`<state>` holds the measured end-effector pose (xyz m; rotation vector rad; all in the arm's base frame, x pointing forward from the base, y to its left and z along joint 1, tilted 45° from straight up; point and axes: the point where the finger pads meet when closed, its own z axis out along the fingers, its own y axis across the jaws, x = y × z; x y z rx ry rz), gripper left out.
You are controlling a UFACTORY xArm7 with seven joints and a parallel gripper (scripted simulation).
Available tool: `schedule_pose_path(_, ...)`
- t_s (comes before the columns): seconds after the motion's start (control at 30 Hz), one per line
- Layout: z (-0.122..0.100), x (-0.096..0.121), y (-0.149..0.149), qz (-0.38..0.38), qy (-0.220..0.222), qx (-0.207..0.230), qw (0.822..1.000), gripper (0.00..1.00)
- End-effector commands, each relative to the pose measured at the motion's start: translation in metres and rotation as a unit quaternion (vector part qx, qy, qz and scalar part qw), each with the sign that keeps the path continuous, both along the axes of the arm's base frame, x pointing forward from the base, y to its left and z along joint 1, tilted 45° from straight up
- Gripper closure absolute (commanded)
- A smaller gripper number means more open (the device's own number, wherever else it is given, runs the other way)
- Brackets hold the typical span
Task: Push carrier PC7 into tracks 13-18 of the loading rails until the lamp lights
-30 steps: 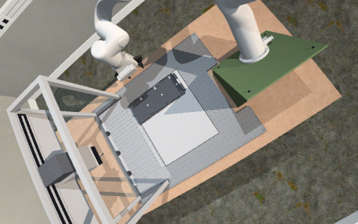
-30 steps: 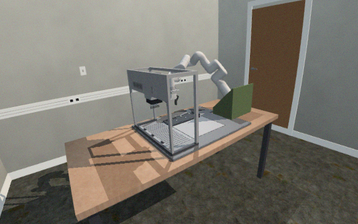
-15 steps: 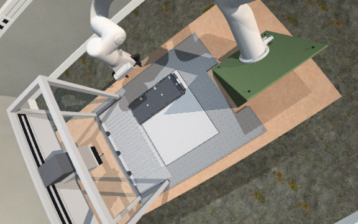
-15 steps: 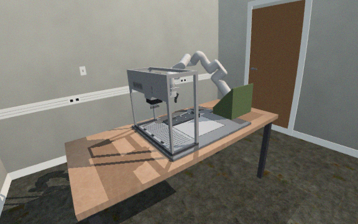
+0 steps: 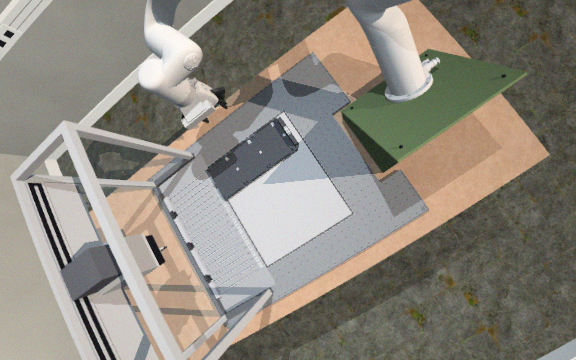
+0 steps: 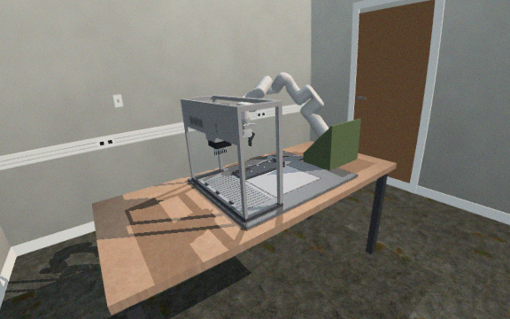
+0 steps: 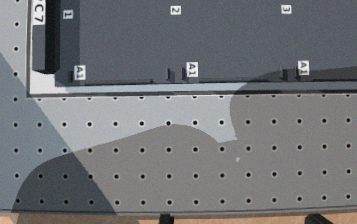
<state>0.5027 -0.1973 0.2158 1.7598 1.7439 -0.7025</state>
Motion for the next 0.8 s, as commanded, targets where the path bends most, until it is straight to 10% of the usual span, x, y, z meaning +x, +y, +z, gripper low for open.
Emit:
schedule_pose_path(0.0, -0.004, -0.007, 0.007, -0.022, -0.027, 0.001, 0.999, 0.18)
schedule_pose_path(0.77, -0.052, -0.089, 0.052, -0.263, -0.267, 0.008, 0.927, 0.18)
